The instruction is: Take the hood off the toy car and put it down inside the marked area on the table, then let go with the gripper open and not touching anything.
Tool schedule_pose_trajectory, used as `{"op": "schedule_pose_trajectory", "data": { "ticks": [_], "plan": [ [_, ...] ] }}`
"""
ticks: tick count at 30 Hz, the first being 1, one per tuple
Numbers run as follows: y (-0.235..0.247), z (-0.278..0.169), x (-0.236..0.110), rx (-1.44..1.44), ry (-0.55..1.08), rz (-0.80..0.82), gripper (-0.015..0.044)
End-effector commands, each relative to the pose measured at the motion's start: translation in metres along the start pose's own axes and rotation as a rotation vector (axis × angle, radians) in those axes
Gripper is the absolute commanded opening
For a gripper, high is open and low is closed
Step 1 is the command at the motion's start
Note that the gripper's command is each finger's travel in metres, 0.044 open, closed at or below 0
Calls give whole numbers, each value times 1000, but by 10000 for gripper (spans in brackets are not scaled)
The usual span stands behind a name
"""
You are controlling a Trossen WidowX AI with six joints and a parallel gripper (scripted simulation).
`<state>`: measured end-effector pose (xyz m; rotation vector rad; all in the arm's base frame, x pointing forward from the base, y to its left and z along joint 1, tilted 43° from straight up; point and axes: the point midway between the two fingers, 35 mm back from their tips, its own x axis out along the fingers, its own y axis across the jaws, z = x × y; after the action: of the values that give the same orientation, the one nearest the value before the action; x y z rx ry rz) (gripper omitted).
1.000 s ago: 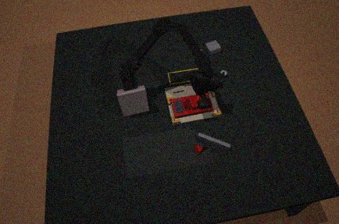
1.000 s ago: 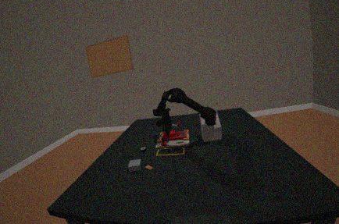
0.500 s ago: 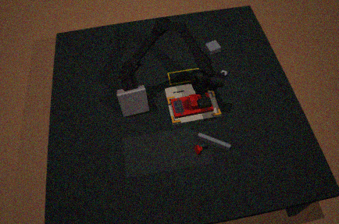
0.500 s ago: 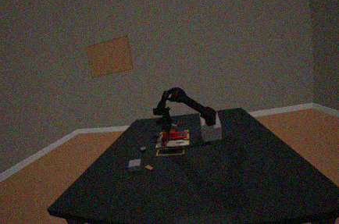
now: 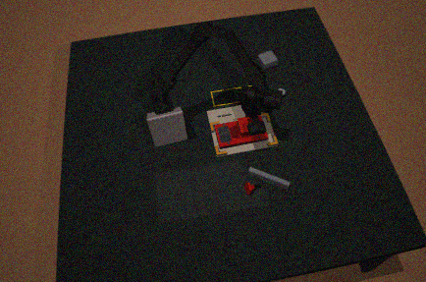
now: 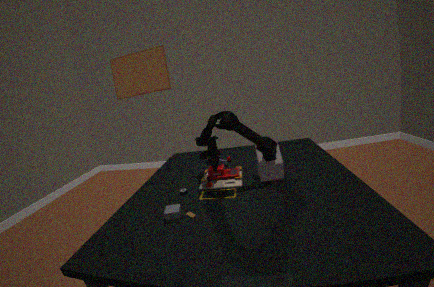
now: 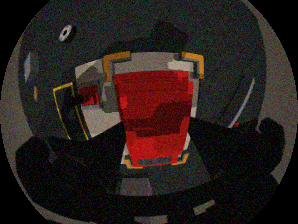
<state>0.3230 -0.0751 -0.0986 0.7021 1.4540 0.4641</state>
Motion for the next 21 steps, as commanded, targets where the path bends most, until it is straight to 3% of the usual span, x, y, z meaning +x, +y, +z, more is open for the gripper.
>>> {"op": "schedule_pose_trajectory", "data": {
  "ticks": [1, 10, 21],
  "plan": [
    [0, 2, -5, -8, -5, -6, 0],
    [-1, 2, -11, -8, -5, -6, 0],
    [-1, 1, -55, -8, -5, -8, 0]
  ]
}}
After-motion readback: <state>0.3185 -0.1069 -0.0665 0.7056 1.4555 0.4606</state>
